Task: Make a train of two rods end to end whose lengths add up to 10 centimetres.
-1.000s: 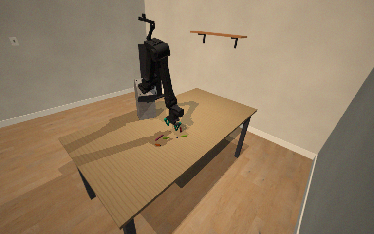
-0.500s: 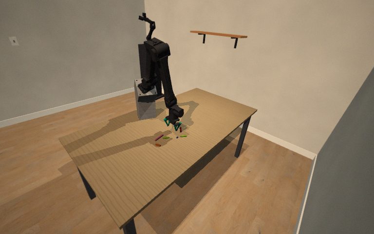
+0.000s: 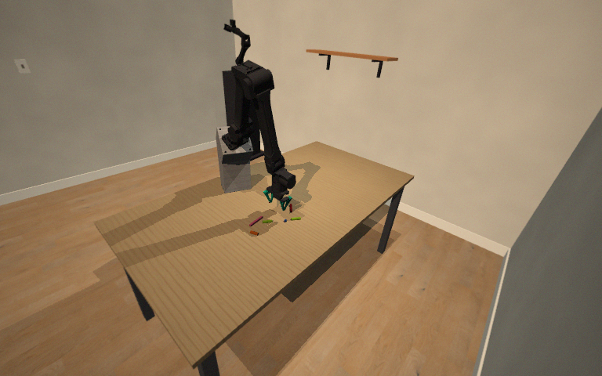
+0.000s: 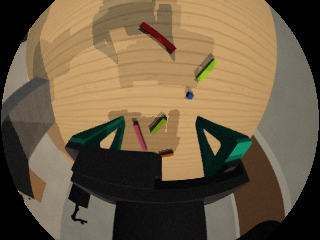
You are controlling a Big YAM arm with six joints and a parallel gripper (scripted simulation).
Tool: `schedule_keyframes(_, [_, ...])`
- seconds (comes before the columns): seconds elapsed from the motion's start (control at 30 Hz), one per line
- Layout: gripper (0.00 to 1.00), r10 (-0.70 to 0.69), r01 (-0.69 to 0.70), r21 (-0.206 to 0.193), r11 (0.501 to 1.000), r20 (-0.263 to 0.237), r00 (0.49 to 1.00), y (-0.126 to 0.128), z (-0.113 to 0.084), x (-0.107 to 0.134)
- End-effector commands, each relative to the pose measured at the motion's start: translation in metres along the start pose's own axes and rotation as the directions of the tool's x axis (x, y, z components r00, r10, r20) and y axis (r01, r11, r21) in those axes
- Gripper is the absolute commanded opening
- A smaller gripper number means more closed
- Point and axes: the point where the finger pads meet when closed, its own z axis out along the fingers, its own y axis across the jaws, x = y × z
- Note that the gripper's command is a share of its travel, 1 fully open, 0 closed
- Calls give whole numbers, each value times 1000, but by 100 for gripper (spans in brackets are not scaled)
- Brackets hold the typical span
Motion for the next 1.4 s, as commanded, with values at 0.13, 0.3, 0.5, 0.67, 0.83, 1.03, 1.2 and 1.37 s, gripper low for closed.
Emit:
schedule_keyframes(0.13, [100,23,-23,16,1000,10,1000,-5,-1,-8])
schedule_keyframes(0.3, [100,205,-205,12,979,12,979,-5,1,-18])
schedule_keyframes(0.5, [100,272,-272,7,962,12,962,-3,1,-21])
schedule_keyframes(0.67, [100,347,-347,13,938,19,938,-6,-2,-25])
schedule_keyframes(0.83, [100,416,-416,4,909,16,909,-3,1,-30])
schedule_keyframes(1.03, [100,489,-489,14,872,21,872,-7,-2,-31])
schedule_keyframes(1.2, [100,596,-596,2,803,18,803,-3,0,-40])
schedule_keyframes(1.37, [100,701,-701,6,713,20,713,-6,0,-47])
